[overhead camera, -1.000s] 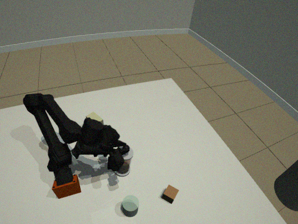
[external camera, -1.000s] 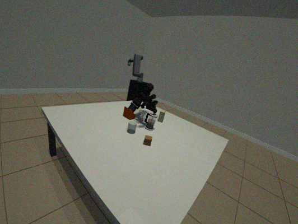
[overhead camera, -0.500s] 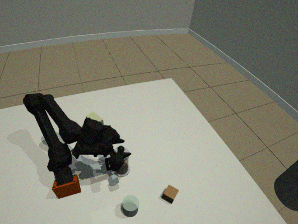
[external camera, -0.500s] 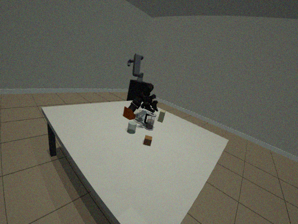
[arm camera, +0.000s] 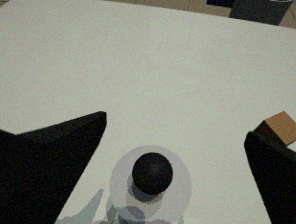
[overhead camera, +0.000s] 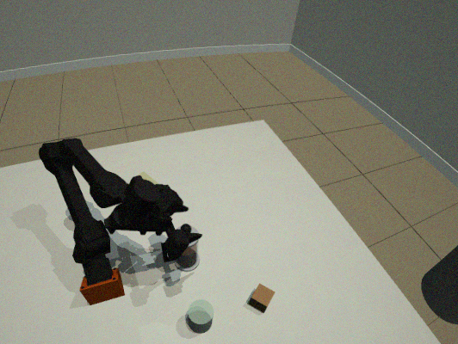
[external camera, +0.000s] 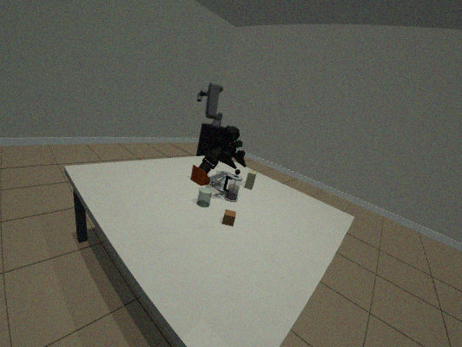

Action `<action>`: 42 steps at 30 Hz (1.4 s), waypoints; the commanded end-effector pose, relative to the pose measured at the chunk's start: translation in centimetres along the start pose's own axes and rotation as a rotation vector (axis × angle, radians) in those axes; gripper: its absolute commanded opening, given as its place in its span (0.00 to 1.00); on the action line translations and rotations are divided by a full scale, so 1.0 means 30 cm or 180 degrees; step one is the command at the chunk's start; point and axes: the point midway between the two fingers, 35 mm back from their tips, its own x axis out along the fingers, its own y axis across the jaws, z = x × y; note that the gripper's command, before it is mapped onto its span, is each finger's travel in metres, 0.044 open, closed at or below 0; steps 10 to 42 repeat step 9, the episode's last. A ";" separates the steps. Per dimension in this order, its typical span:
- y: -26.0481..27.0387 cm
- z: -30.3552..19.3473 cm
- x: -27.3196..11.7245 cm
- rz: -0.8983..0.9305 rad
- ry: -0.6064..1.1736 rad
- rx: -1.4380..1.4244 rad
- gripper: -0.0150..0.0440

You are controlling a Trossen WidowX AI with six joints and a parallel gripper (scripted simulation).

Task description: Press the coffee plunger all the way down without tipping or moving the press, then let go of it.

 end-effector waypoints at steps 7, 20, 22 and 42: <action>0.029 0.111 -0.122 0.0059 -0.0044 0.0014 1.00; 0.030 0.109 -0.123 0.0064 -0.0044 0.0011 1.00; 0.030 0.109 -0.123 0.0064 -0.0044 0.0011 1.00; 0.030 0.109 -0.123 0.0064 -0.0044 0.0011 1.00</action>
